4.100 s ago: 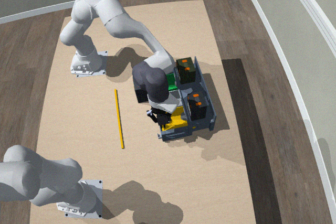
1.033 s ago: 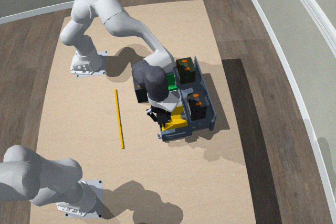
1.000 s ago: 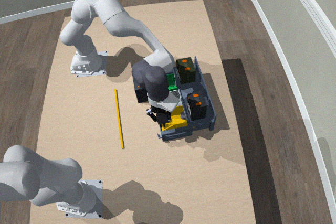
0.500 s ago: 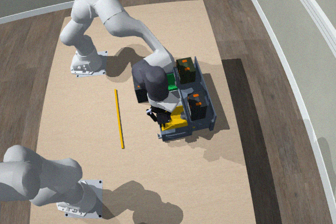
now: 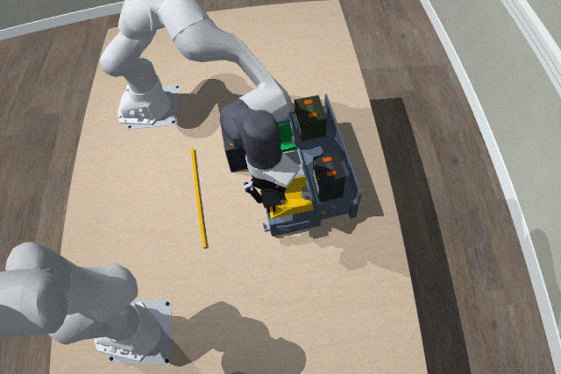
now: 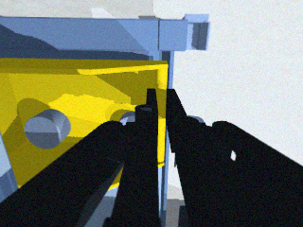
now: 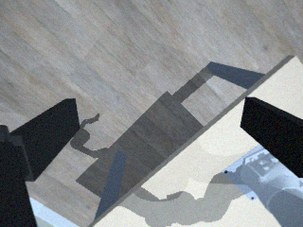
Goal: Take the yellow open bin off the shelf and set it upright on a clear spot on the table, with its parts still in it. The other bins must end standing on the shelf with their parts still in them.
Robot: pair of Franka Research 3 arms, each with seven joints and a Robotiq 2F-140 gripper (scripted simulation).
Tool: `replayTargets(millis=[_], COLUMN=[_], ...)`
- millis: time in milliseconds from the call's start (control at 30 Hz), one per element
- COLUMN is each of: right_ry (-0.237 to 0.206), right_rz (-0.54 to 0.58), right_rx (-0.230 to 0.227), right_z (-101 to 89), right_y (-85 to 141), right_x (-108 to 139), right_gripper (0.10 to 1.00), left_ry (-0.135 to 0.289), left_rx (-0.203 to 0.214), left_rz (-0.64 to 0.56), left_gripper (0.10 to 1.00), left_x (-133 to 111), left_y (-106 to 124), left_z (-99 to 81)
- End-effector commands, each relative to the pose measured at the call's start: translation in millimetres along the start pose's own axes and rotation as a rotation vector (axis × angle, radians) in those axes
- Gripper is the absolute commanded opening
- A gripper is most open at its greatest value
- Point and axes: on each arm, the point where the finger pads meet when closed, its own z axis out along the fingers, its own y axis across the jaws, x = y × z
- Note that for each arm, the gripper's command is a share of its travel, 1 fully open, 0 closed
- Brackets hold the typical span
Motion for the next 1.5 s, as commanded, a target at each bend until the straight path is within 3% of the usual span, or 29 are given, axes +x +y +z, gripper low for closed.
replayTargets(millis=[0, 800, 1467], right_ry=[0.000, 0.000, 0.000], right_rz=[0.000, 0.000, 0.000], right_rx=[0.000, 0.000, 0.000], right_z=[-0.1, -0.1, -0.1], right_y=[0, 0, 0], right_x=[0, 0, 0], right_gripper=[1.000, 1.000, 1.000], left_ry=[0.010, 0.010, 0.010], left_rx=[0.009, 0.009, 0.009], left_rz=[0.003, 0.003, 0.003], left_gripper=[0.099, 0.099, 0.099], left_x=[3, 3, 3], left_y=[-3, 1, 29], left_z=[-8.4, -8.4, -8.1])
